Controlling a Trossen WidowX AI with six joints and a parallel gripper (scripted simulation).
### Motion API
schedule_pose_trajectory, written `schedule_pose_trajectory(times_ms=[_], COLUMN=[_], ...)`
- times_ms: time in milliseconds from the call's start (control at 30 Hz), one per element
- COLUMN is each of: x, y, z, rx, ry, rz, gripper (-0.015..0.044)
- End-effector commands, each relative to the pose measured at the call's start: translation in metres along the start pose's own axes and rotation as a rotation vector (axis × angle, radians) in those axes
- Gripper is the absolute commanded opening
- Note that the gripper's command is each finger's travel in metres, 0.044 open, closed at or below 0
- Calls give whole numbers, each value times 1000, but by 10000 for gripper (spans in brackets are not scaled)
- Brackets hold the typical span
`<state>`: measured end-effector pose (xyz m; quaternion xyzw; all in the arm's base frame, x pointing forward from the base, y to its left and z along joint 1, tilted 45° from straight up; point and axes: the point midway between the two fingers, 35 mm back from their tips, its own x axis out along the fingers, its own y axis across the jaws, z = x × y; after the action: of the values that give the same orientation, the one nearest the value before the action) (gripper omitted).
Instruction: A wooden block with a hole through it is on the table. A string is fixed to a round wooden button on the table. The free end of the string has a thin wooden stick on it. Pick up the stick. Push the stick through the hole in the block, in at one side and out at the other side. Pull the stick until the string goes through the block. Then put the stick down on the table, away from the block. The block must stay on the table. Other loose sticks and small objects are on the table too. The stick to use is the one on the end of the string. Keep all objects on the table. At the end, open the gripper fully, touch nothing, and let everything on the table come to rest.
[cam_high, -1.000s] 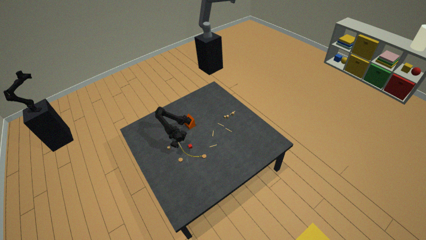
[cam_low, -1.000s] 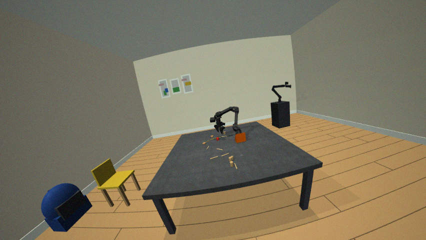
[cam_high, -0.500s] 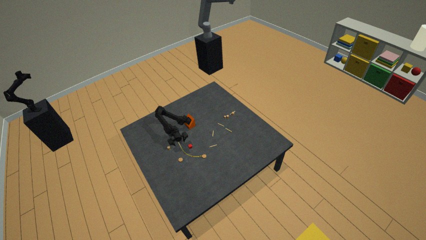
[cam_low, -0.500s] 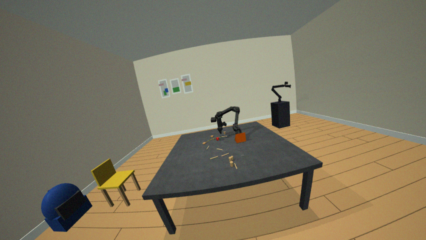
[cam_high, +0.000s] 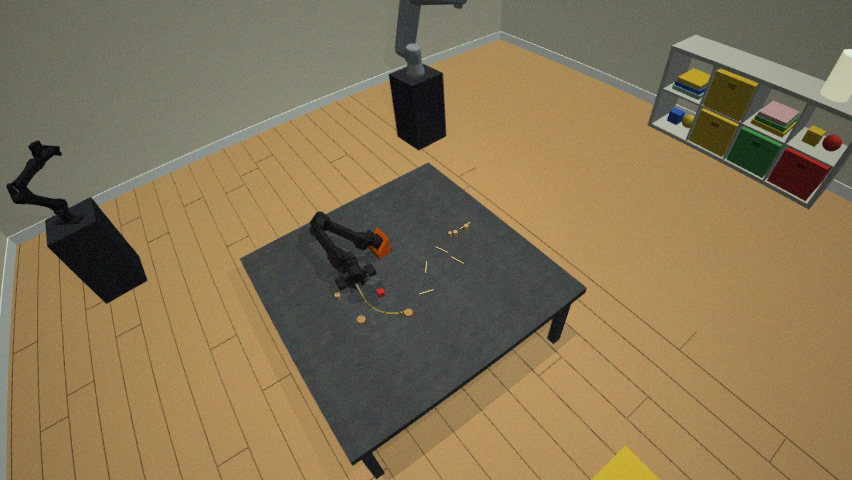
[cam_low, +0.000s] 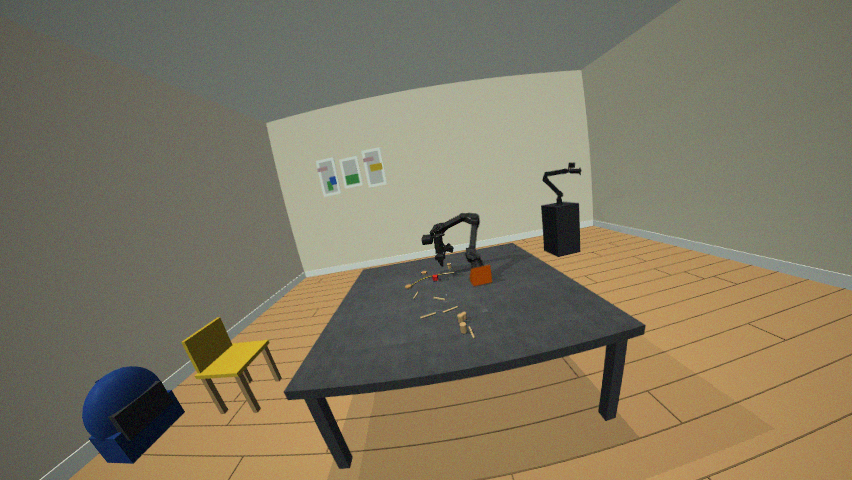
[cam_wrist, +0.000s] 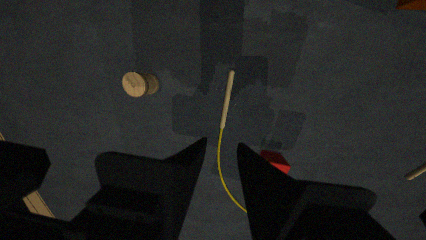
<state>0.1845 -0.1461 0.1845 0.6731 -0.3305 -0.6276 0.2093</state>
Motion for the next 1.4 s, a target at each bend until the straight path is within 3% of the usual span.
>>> schedule_pose_trajectory(times_ms=[0, 1367], x=[1, 55], y=[-1, -1], z=[1, 1], rx=[2, 3], ry=[-4, -3], rz=[-3, -2], gripper=[124, 124])
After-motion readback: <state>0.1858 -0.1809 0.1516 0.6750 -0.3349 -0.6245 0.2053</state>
